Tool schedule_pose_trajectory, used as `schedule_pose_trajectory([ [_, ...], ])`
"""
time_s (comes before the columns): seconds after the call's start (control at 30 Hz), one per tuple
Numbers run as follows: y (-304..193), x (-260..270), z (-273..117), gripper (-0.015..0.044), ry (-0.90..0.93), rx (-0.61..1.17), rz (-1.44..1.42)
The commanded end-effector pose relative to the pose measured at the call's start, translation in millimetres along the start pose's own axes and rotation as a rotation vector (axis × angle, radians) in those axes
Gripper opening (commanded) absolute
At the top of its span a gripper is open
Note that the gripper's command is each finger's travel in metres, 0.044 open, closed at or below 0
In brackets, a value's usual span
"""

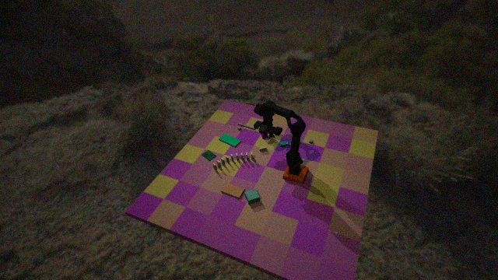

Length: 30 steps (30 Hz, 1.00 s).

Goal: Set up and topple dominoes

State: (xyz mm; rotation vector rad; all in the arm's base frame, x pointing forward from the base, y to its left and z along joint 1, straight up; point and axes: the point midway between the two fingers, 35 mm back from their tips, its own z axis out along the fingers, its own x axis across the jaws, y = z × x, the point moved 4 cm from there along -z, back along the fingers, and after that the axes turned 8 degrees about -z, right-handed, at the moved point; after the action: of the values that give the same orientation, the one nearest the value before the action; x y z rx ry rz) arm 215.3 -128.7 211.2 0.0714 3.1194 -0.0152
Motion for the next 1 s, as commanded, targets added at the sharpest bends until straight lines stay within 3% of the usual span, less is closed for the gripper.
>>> schedule_pose_trajectory([
  [0.0,38.7,-41.9,-3.4,0.0107,-0.002,-0.004,0.647],
  [0.97,145.4,-93.1,-2.2,0.0107,0.005,-0.018,1.874],
])
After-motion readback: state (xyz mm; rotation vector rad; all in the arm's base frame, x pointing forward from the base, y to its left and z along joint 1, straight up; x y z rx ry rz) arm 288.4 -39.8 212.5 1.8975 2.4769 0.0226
